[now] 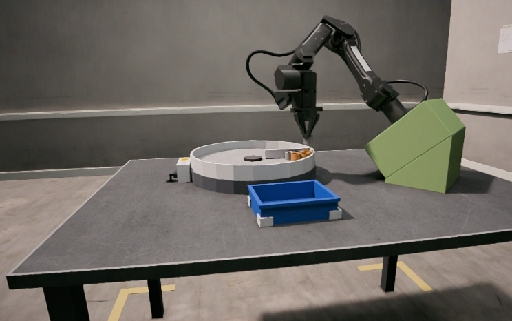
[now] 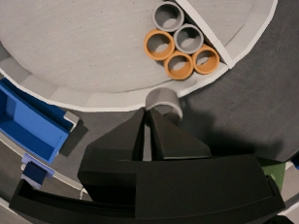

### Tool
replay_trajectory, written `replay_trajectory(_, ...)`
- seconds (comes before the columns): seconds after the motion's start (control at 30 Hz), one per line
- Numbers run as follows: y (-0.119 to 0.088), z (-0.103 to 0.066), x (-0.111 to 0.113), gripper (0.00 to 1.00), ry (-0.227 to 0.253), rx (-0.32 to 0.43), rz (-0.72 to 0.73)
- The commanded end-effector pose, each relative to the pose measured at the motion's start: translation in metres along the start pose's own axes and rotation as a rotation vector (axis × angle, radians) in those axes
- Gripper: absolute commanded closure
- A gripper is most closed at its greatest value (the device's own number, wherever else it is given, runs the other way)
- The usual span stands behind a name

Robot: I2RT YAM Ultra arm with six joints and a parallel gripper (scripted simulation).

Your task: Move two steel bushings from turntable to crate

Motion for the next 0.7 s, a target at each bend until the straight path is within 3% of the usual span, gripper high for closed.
replay_trajectory(0.0,0.0024,-0.009,0.0044,1.0,0.017,-0.015,-0.005)
replay_trajectory(0.67,-0.0027,-0.0075,0.0122,1.0,0.012,-0.013,-0.007)
Point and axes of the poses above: the point where the finger pads meet when closed, its own z axis out along the fingers, its own x axis across the jaws, y = z × x, the point moved 7 cm from there along -z, back along the fingers, and after that the axes turned 9 degrees about z, right-handed, at the moved point
